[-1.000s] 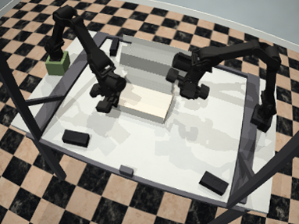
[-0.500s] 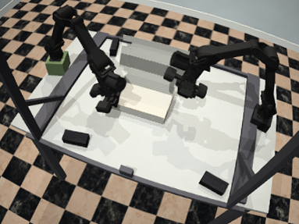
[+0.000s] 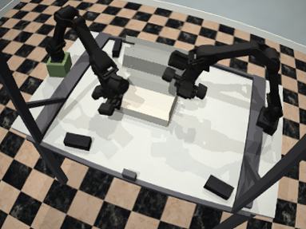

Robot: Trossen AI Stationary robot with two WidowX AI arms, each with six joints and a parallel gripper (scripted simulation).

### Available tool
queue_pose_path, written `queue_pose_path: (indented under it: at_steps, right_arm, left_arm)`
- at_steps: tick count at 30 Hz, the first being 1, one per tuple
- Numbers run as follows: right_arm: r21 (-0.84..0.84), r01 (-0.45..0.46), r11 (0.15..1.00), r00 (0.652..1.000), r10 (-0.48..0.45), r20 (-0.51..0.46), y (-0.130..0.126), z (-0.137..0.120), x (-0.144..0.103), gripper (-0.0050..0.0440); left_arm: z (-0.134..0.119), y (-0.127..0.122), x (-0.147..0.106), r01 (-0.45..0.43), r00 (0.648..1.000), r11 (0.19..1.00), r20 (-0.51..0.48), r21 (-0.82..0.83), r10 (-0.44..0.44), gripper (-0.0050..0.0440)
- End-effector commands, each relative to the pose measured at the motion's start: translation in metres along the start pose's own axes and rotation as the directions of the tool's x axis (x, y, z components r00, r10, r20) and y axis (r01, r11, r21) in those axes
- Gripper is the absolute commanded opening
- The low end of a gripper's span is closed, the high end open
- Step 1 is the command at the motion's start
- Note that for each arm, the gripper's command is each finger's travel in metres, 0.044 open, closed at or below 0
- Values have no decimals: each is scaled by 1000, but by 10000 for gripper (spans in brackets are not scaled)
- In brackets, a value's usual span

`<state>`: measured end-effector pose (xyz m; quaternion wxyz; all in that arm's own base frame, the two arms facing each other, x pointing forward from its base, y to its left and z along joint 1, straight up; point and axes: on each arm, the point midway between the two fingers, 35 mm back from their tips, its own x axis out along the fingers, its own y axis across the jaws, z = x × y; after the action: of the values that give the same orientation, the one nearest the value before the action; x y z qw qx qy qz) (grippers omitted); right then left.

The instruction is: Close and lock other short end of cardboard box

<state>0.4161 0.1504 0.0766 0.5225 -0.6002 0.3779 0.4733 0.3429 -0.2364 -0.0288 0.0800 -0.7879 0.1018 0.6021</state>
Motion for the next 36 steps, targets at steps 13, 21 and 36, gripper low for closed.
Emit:
queue_pose_path:
  at_steps: [13, 21, 36]
  right_arm:
    - [-3, 17, 1000, 1000, -17, 5, -23, 1, 7, 0]
    - [-3, 17, 1000, 1000, -17, 5, -28, 1, 12, 0]
    - [-3, 18, 1000, 1000, -18, 5, -34, 1, 26, 0]
  left_arm:
    - [-8, 3, -8, -15, 1000, 1000, -27, 1, 15, 4]
    - [-8, 3, -8, -15, 1000, 1000, -27, 1, 15, 4]
    - [-8, 3, -8, -15, 1000, 1000, -27, 1, 15, 4]
